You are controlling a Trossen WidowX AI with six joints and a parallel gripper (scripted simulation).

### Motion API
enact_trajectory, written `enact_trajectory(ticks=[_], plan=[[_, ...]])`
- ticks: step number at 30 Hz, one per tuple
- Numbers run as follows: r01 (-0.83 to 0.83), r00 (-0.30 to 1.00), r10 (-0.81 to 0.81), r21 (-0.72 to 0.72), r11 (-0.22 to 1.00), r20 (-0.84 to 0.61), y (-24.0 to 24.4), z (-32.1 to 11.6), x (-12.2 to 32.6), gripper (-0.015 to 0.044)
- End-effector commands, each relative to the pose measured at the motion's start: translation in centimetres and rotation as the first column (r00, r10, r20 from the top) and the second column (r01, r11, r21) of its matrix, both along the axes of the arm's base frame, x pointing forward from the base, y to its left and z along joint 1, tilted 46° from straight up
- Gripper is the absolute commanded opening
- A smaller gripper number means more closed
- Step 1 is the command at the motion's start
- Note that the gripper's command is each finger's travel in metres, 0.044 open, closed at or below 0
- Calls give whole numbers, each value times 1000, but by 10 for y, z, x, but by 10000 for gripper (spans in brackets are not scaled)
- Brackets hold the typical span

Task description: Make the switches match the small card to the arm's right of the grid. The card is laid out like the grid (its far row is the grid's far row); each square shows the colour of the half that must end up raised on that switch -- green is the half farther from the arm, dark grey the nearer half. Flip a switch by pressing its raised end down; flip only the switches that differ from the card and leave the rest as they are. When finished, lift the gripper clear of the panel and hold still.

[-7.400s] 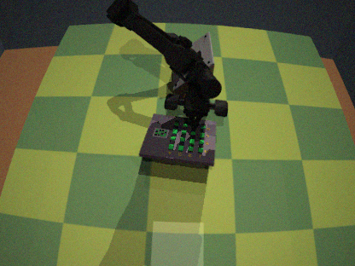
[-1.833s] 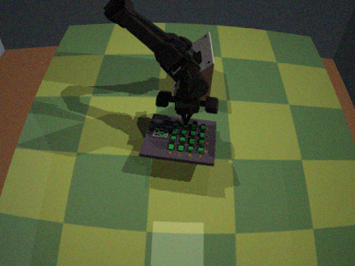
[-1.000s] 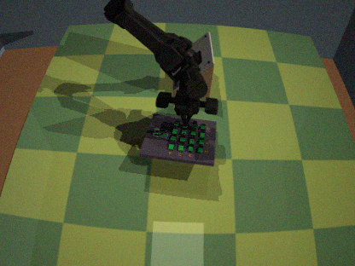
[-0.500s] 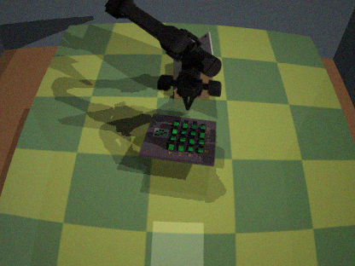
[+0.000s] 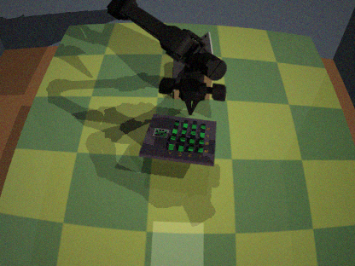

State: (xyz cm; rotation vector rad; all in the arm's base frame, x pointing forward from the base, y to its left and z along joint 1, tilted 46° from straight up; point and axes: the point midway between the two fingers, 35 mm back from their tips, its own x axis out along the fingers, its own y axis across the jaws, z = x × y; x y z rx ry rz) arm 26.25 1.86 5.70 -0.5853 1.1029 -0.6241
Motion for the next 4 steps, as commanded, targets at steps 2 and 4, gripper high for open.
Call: enact_trajectory(ticks=[2, 4], plan=[[-2, 1000, 2, -4, 1000, -2, 1, 1, 3, 0], [-2, 1000, 2, -4, 1000, -2, 1, 1, 3, 0]])
